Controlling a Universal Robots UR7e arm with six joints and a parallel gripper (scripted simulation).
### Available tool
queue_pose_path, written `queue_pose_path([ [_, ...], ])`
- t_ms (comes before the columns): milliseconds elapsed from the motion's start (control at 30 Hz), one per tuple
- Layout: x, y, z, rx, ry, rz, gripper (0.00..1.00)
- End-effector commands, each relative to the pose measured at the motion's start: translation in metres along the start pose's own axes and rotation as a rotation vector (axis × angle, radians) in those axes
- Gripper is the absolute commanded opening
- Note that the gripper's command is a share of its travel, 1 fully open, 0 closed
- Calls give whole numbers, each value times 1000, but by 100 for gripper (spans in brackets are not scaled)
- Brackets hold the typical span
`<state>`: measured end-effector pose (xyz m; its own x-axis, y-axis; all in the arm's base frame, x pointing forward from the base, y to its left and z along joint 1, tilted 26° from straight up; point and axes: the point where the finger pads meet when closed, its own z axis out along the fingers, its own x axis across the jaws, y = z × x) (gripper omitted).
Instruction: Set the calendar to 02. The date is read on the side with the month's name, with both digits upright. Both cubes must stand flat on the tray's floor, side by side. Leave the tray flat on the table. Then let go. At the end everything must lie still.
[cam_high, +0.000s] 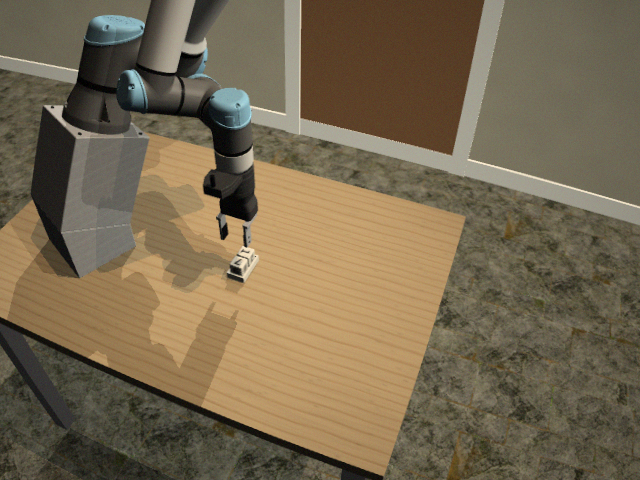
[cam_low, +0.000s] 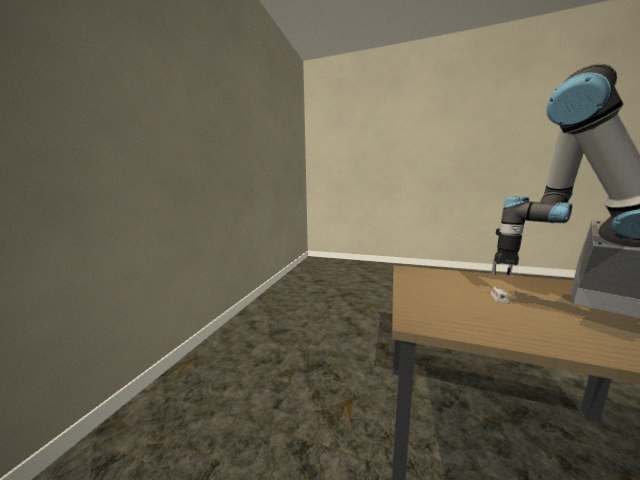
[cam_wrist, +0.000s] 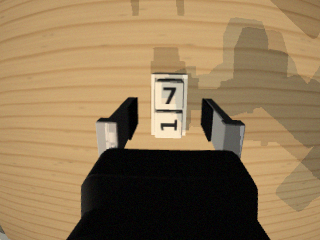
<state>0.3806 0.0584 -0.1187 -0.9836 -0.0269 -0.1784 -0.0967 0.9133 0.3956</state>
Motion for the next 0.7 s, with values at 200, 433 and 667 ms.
queue_pose_path([
  [200,0,0,-4,0,-1,0,100],
  [433,0,0,-15,0,-1,0,100],
  [667,0,0,-36,0,-1,0,100],
])
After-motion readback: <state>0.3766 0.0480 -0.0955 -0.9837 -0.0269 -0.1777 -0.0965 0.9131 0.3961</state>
